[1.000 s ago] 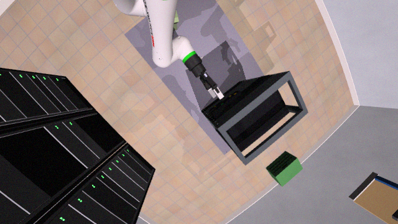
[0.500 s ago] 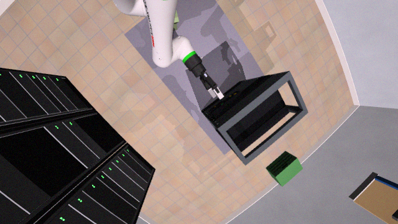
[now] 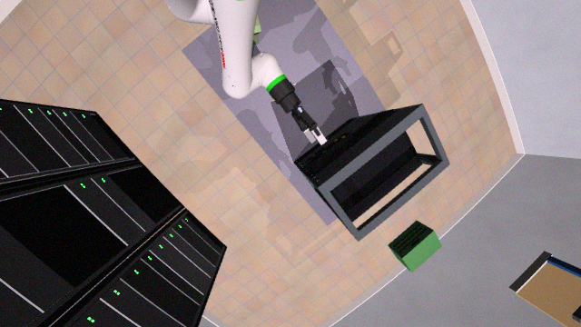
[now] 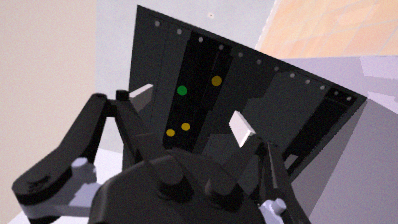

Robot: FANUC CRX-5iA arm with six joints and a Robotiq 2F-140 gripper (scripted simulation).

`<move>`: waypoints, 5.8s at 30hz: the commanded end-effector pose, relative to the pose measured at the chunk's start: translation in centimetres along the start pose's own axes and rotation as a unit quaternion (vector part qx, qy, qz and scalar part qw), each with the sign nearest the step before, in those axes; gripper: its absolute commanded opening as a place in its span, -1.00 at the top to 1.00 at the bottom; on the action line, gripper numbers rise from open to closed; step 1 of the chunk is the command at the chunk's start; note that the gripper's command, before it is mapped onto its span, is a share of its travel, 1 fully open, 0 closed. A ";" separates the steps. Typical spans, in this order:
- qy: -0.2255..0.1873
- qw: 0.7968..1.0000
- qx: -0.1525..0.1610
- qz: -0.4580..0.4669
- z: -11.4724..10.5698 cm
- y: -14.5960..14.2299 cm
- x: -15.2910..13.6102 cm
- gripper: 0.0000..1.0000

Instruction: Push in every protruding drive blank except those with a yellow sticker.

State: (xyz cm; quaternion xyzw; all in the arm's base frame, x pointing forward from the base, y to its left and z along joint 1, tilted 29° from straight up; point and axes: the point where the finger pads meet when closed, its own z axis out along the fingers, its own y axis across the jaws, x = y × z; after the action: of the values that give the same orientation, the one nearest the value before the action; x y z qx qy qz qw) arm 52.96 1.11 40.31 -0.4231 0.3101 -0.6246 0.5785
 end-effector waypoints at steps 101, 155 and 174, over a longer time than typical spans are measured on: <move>0.000 1.000 0.000 0.000 1.0 -2.7 4.0 1.00; 0.000 1.000 0.000 0.000 4.0 -2.7 4.0 1.00; 0.000 1.000 0.000 0.000 4.3 -2.8 4.0 1.00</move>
State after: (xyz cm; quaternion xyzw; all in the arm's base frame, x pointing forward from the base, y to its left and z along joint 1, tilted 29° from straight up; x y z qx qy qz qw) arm 55.64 -1.98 45.31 -0.4232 0.3102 -0.6245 0.5784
